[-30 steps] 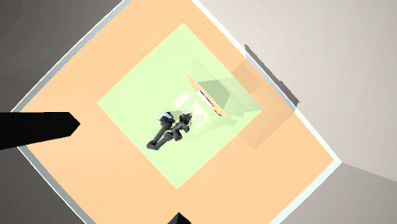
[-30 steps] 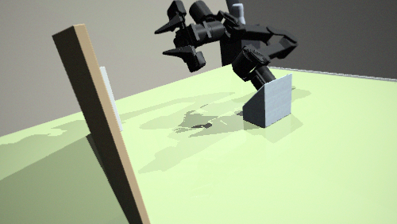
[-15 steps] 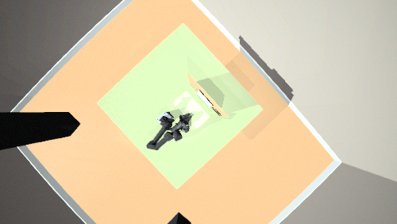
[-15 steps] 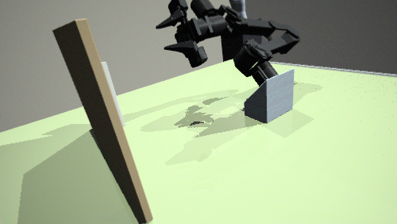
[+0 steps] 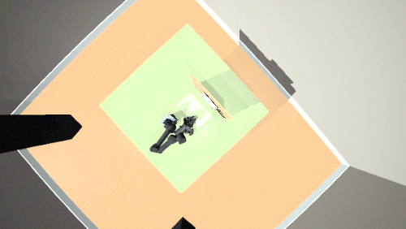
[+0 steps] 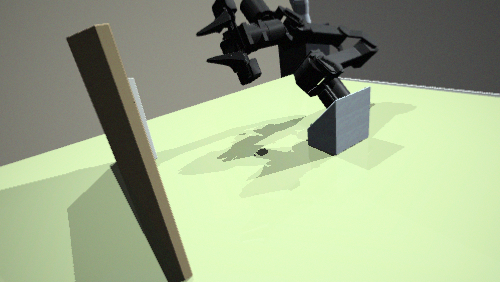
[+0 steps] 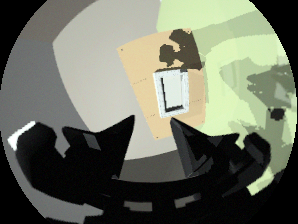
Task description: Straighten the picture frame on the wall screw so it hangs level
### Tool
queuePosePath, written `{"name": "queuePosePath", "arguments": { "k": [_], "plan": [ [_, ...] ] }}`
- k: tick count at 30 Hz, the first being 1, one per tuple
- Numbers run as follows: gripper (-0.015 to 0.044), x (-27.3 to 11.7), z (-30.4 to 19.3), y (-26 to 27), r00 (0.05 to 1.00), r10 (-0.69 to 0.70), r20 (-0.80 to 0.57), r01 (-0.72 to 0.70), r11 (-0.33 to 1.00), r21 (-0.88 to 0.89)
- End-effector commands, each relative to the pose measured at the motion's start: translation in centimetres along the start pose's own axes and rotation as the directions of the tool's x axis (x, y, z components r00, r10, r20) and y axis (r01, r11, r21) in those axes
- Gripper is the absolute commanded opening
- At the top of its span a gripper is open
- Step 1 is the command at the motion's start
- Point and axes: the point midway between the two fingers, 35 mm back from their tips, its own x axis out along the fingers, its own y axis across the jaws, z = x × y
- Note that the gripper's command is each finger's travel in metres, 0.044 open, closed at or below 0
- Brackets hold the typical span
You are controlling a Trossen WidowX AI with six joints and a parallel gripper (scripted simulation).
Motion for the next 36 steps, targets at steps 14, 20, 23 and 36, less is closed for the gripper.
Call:
{"name": "queuePosePath", "arguments": {
  "k": [14, 20, 23, 36],
  "plan": [
    [0.0260, 0.0, 0.1, 0.0, 1.000, -0.001, 0.006, 0.001, 1.000, 0.005],
    [0.0260, 3.1, -0.2, -0.8, 1.000, 0.002, 0.003, -0.002, 0.995, -0.104],
    [0.0260, 4.8, -0.2, -1.8, 1.000, 0.003, 0.005, -0.002, 0.985, -0.173],
    [0.0260, 6.6, -0.3, -3.8, 1.000, 0.004, 0.007, -0.002, 0.962, -0.274]
  ]
}}
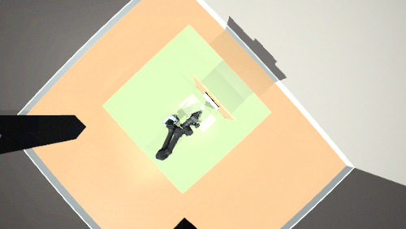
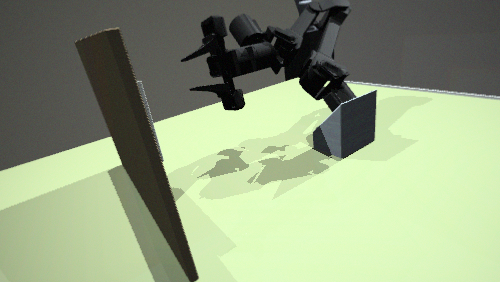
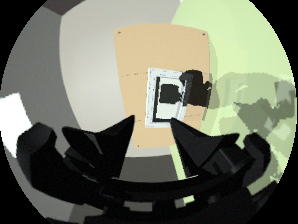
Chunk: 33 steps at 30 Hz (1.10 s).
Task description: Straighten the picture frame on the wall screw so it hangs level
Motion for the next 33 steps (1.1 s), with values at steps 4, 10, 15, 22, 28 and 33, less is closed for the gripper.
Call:
{"name": "queuePosePath", "arguments": {
  "k": [4, 10, 15, 22, 28, 33],
  "plan": [
    [0.0260, 0.1, -0.2, -0.2, 1.000, 0.005, -0.003, -0.005, 1.000, -0.016],
    [0.0260, 0.4, -0.1, -0.1, 1.000, 0.005, -0.003, -0.005, 1.000, -0.016],
    [0.0260, 2.5, 0.2, 0.4, 1.000, 0.006, -0.002, -0.006, 1.000, -0.016],
    [0.0260, 7.1, 0.0, 0.1, 1.000, 0.007, -0.001, -0.007, 1.000, -0.016],
    [0.0260, 8.1, -0.2, -0.1, 1.000, 0.008, -0.001, -0.008, 1.000, -0.016],
    [0.0260, 8.1, -0.2, -0.1, 1.000, 0.008, -0.001, -0.008, 1.000, -0.016]
  ]
}}
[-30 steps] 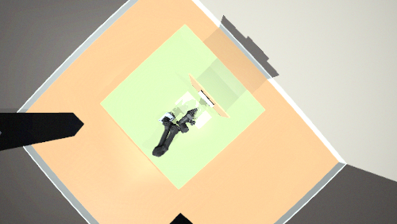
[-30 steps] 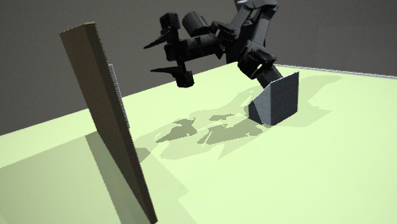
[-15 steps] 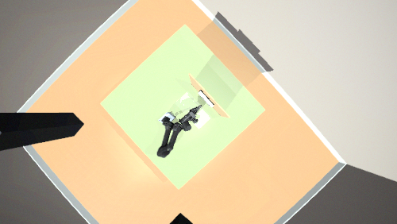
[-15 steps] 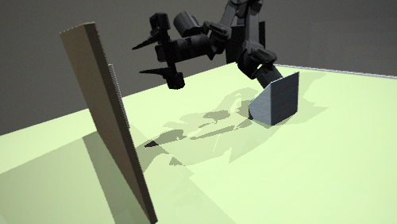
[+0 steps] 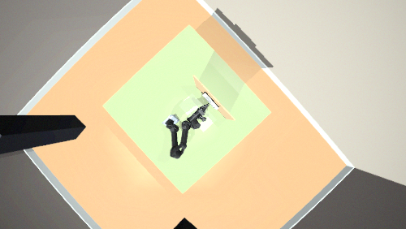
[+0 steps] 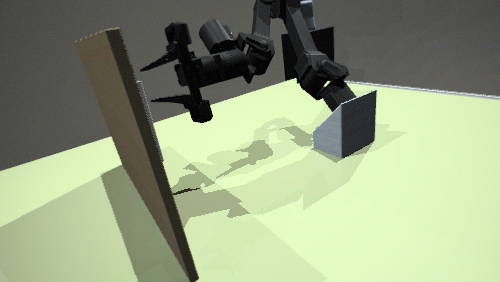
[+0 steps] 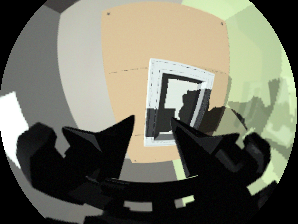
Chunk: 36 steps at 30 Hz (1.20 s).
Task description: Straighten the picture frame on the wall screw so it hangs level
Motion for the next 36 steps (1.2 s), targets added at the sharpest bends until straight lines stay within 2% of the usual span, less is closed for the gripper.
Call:
{"name": "queuePosePath", "arguments": {
  "k": [1, 13, 36],
  "plan": [
    [0.0260, 0.2, 0.0, 0.0, 1.000, 0.002, 0.000, -0.002, 1.000, -0.005],
    [0.0260, 0.5, 0.0, 0.1, 1.000, 0.002, 0.000, -0.002, 1.000, -0.005],
    [0.0260, 4.1, 0.0, 0.1, 1.000, 0.004, 0.001, -0.004, 1.000, -0.005]
  ]
}}
